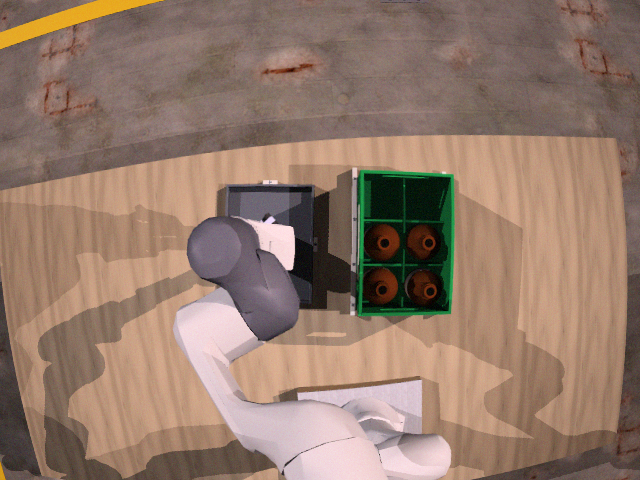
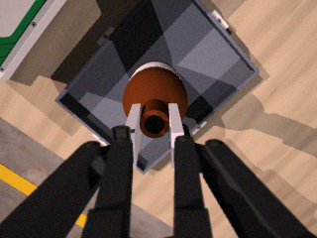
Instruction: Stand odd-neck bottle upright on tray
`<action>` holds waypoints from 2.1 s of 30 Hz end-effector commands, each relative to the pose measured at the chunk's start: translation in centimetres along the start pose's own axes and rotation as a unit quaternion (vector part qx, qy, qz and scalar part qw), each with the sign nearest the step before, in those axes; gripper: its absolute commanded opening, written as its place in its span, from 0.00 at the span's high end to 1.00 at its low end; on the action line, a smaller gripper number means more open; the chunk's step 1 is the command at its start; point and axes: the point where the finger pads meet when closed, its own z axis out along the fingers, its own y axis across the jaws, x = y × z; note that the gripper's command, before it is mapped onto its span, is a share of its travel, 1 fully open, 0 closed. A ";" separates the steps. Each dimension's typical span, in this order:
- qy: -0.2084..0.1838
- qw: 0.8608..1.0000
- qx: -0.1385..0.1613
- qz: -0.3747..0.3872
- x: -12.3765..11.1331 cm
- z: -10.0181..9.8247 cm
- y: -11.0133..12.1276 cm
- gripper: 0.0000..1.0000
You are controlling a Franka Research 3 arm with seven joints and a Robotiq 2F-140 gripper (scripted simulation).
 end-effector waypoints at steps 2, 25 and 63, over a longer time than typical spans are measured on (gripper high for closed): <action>-0.003 1.000 0.003 0.000 -0.2 0.0 -0.3 0.90; -0.003 1.000 0.003 0.000 -0.2 1.0 -0.4 0.90; -0.003 1.000 0.003 0.000 -0.2 1.5 -0.5 0.90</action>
